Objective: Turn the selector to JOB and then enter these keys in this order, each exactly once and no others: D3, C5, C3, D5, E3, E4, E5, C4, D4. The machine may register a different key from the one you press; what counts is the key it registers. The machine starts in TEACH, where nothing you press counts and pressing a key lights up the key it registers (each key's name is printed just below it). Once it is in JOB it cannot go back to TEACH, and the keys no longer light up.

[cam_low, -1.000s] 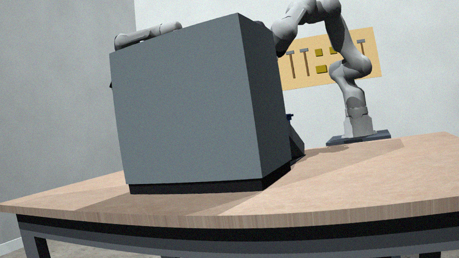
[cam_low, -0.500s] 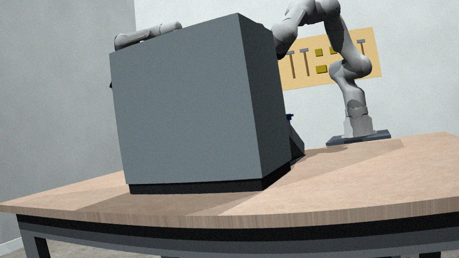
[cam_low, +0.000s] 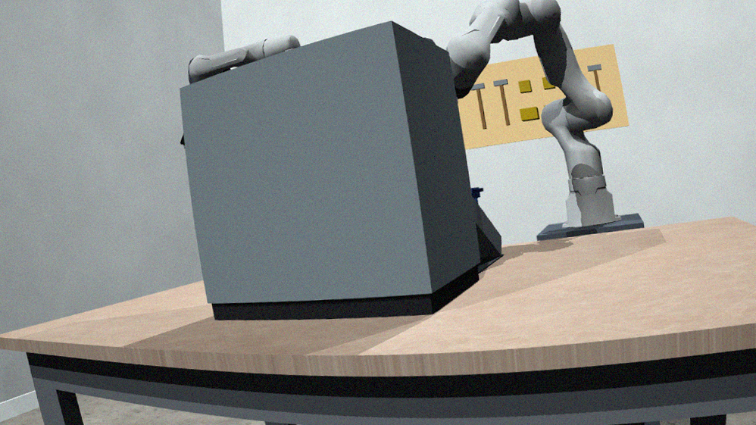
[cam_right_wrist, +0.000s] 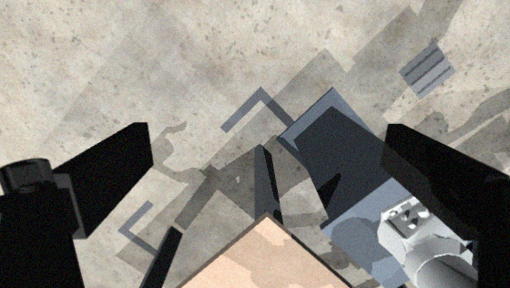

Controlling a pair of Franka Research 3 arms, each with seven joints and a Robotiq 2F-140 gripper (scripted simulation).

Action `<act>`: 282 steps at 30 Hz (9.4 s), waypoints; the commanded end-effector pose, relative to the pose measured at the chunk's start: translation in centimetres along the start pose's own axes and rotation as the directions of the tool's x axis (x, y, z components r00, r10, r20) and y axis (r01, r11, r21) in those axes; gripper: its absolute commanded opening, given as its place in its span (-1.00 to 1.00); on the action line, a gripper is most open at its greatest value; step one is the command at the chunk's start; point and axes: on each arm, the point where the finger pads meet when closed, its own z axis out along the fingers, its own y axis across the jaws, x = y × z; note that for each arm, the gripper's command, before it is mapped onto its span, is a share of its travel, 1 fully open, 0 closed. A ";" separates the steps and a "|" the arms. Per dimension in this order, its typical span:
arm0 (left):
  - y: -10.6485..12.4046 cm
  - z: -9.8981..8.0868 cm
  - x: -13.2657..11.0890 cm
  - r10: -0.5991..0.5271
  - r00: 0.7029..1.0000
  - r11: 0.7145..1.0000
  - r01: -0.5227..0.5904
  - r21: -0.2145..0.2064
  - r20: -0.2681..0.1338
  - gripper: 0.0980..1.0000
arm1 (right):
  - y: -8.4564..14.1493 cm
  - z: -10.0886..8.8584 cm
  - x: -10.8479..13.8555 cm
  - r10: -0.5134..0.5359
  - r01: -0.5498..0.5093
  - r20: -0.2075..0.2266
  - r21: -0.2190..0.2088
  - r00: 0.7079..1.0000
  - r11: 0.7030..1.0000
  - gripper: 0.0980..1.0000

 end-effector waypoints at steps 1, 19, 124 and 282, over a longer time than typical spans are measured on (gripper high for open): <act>0.2 0.0 -0.1 -0.004 1.000 1.000 0.004 -0.005 0.002 -1.00 | -0.1 0.0 0.1 -0.004 0.004 0.000 0.002 1.000 1.000 1.00; 0.2 0.4 -0.1 -0.004 1.000 1.000 0.004 -0.005 0.002 -1.00 | -0.1 0.0 0.1 -0.004 0.004 0.000 0.002 1.000 1.000 1.00; 0.2 -0.6 -0.1 -0.004 1.000 1.000 0.004 -0.005 0.002 -1.00 | -0.1 0.0 0.1 -0.004 0.004 0.000 0.002 1.000 1.000 1.00; -3.3 1.0 6.7 -0.004 1.000 1.000 0.004 -0.005 0.002 -1.00 | -0.1 0.0 0.1 -0.004 0.004 0.000 0.002 1.000 1.000 1.00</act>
